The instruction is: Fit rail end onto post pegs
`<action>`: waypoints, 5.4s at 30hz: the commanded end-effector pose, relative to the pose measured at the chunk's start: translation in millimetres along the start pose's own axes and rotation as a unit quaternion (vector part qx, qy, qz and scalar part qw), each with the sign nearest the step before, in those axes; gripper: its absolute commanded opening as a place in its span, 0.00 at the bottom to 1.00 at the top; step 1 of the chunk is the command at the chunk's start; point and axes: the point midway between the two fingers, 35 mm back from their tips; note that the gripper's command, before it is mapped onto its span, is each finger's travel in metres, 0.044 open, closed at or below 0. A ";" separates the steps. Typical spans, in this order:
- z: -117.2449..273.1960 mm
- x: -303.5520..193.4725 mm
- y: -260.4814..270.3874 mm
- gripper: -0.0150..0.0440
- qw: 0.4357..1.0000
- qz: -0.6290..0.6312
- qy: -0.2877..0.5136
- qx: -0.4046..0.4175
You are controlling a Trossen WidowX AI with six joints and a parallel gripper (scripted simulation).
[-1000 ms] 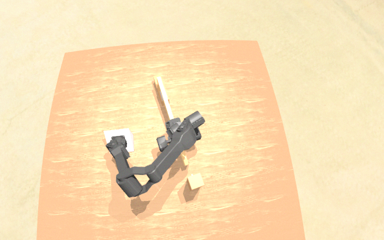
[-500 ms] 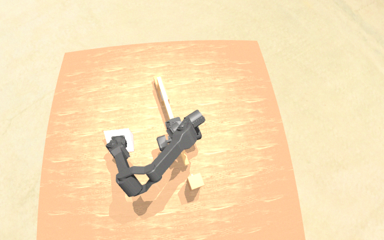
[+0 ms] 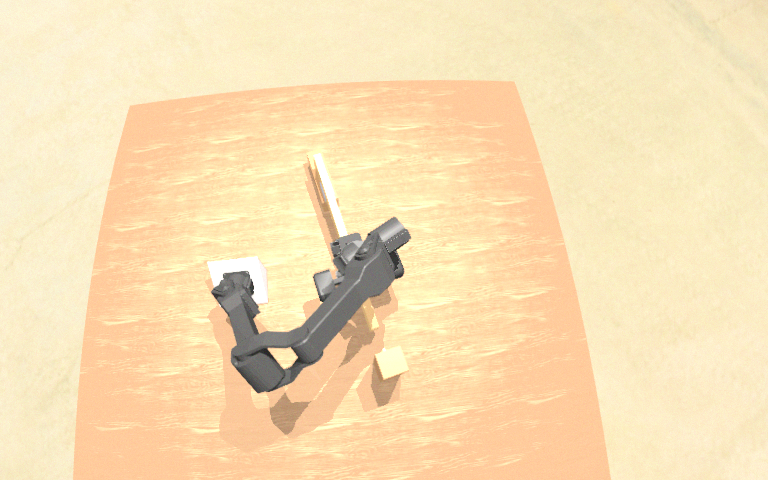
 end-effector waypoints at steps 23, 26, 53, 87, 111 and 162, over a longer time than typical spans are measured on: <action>16.8 3.9 -1.1 0.25 1.000 0.000 -0.010 -0.003; 18.3 3.8 -1.1 0.25 1.000 0.000 -0.010 -0.003; 20.2 3.8 -0.6 0.25 1.000 0.000 -0.010 -0.003; 19.9 3.9 0.4 0.25 1.000 0.000 -0.010 -0.003; 21.0 3.9 0.3 0.25 1.000 0.000 -0.010 -0.003; 23.2 -9.5 -1.2 0.25 1.000 0.000 -0.010 -0.003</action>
Point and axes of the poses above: the point midway between the two fingers, 35 mm back from their tips, its own z axis back along the fingers, its own y axis across the jaws, x = y × z, and after that the axes turned 4 degrees about -z, right-handed
